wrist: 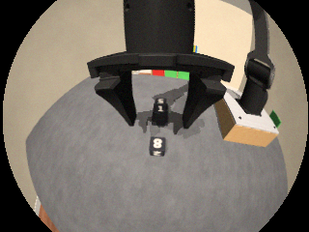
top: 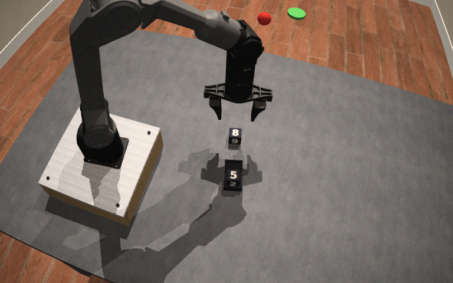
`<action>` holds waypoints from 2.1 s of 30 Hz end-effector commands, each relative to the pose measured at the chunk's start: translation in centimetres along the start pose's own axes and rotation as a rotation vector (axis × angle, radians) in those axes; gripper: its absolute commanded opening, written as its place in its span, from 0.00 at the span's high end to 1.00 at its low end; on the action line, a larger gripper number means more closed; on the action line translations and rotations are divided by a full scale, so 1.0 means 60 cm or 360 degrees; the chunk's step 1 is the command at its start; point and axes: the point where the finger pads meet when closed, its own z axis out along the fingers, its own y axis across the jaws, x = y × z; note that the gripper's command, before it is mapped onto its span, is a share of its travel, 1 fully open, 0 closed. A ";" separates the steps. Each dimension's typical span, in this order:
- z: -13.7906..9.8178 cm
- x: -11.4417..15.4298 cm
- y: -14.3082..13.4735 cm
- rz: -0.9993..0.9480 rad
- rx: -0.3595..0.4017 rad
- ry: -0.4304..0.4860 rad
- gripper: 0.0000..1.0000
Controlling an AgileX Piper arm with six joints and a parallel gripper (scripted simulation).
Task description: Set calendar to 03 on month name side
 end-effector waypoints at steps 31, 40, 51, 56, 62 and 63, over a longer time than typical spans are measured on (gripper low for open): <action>-0.001 -0.001 -0.001 0.0003 0.0004 -0.0004 0.40; 0.001 -0.001 -0.001 0.0003 0.0002 -0.0003 0.40; 0.012 0.000 0.000 0.0002 -0.0003 -0.0001 0.40; 0.022 0.000 0.000 0.0002 -0.0003 0.0000 0.40; 0.037 0.001 0.000 0.0002 -0.0003 0.0000 0.40; 0.037 0.001 0.000 0.0002 -0.0003 0.0000 0.40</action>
